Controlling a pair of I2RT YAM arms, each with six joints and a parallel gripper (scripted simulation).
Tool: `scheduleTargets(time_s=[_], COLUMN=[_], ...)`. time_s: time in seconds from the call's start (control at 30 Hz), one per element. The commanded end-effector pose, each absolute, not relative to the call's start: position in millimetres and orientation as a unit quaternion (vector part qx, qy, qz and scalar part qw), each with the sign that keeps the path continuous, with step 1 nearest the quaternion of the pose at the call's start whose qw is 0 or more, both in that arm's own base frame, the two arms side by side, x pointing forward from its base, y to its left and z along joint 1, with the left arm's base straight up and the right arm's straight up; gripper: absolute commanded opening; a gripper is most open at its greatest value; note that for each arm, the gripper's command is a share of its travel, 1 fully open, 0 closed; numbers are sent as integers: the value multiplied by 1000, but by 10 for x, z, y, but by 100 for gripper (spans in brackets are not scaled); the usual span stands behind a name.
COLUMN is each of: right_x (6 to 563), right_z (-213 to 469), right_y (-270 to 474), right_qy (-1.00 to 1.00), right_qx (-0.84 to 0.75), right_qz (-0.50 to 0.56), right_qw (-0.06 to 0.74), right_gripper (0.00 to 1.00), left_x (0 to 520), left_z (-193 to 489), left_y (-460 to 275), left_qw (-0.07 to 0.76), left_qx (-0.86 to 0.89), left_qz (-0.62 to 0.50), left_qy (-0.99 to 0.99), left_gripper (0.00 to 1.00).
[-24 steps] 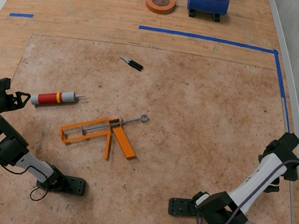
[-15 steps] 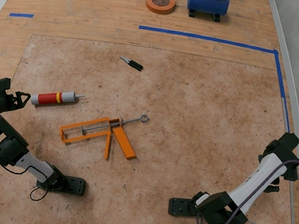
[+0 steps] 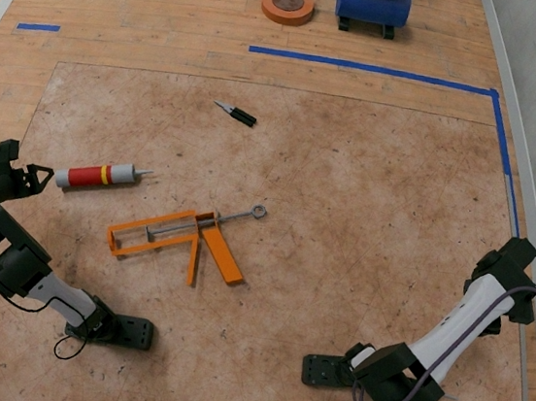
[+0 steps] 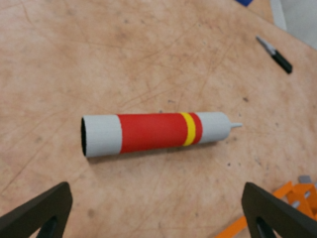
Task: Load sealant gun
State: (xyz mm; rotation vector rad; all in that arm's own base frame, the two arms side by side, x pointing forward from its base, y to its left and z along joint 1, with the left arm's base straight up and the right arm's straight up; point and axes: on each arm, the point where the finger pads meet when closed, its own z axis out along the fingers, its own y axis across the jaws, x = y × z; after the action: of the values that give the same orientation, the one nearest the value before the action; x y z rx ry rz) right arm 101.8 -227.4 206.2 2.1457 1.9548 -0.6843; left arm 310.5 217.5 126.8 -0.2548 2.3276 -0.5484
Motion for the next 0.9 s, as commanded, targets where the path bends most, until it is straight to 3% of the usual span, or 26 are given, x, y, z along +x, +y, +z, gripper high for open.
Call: scheduleTargets(time_s=[0.0, 0.87], right_x=[1023, 2491], right_z=[2097, 1894], right_y=[-2284, -1962], right_qy=[651, 697], right_qx=[718, 700], right_qz=[-230, -99], right_qw=[87, 120], right_gripper=[62, 62], left_x=[3118, 3591], left_z=[1312, 902], left_y=[2188, 1227], left_qw=[365, 166], left_qx=[-95, -165], left_qz=[-208, -243], left_qy=[902, 941], left_gripper=[92, 92])
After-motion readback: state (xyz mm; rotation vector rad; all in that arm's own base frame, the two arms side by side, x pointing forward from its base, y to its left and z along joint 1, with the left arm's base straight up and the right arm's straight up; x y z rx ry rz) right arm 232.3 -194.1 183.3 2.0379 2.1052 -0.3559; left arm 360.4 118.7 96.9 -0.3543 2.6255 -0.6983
